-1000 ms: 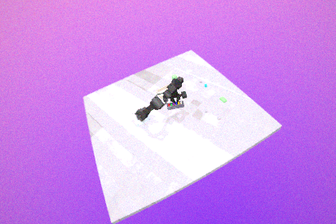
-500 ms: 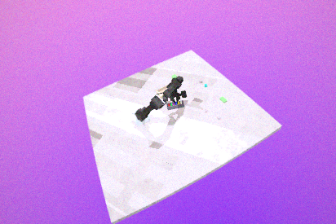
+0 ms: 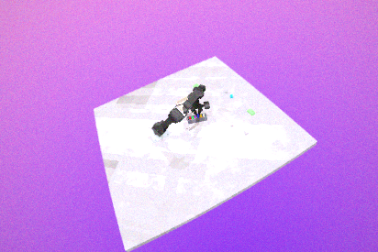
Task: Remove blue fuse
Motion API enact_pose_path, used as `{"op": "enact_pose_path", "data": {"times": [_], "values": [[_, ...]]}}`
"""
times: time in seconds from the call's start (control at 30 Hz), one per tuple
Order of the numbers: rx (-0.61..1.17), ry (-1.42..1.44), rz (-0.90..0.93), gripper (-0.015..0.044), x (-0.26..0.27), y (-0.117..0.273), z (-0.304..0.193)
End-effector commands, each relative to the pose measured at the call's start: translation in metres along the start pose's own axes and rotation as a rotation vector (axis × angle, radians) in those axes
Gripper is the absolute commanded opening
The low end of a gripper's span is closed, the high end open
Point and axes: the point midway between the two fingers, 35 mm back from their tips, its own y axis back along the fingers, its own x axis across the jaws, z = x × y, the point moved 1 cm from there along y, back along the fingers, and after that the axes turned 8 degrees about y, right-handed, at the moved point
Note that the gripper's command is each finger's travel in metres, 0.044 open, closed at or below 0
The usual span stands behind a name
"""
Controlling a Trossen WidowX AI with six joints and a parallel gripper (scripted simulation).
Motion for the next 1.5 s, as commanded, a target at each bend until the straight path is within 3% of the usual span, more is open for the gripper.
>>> {"op": "enact_pose_path", "data": {"times": [0.0,1.47], "values": [[-0.005,-0.007,0.000,0.0000,-0.001,0.003,0.000],[-0.002,-0.003,0.000,0.0000,0.000,0.025,0.000]]}}
